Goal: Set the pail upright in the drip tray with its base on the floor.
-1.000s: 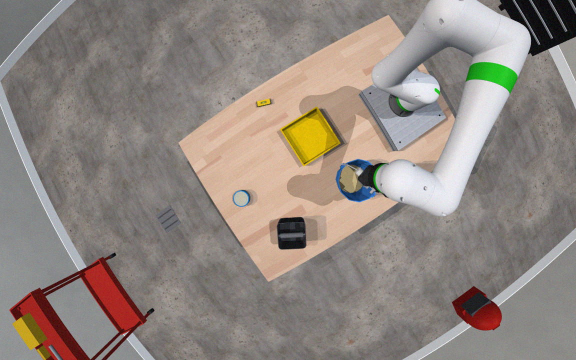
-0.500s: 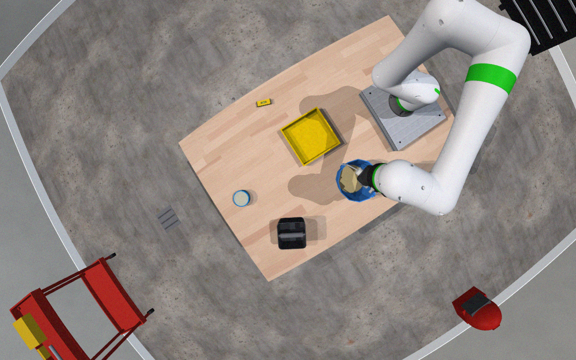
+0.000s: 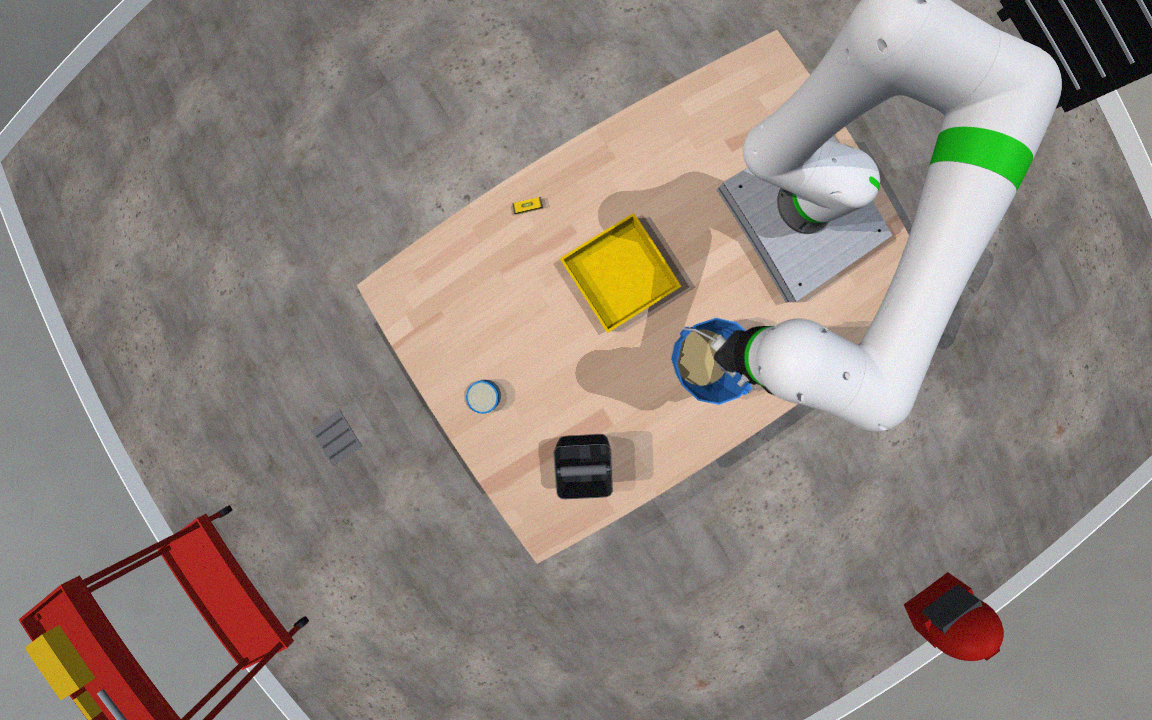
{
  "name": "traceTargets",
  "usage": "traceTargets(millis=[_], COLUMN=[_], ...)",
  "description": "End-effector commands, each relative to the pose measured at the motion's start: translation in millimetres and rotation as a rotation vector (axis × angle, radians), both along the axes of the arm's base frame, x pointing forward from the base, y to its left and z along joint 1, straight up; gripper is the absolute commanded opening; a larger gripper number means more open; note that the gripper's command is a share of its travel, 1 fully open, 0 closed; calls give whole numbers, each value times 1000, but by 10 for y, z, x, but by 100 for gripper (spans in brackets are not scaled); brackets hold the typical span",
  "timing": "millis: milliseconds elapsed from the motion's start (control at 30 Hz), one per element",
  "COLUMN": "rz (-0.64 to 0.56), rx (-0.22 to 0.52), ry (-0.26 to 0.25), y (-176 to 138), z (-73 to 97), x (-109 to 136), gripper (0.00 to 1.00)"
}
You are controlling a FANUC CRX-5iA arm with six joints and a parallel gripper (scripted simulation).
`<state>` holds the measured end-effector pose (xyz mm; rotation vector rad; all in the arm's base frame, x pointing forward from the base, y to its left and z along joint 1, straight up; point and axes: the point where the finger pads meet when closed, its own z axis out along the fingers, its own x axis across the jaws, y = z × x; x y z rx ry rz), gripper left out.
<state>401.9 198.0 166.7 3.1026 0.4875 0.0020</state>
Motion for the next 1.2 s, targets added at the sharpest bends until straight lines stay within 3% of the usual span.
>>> traceTargets(millis=[0,633,667,1167], rz=[0,0,0,0], rx=[1,1,1,1], ry=[-2,-2,-2,-2], y=[1,1,1,1], z=[9,9,9,9], x=[6,6,6,6], gripper=[100,100,0,0])
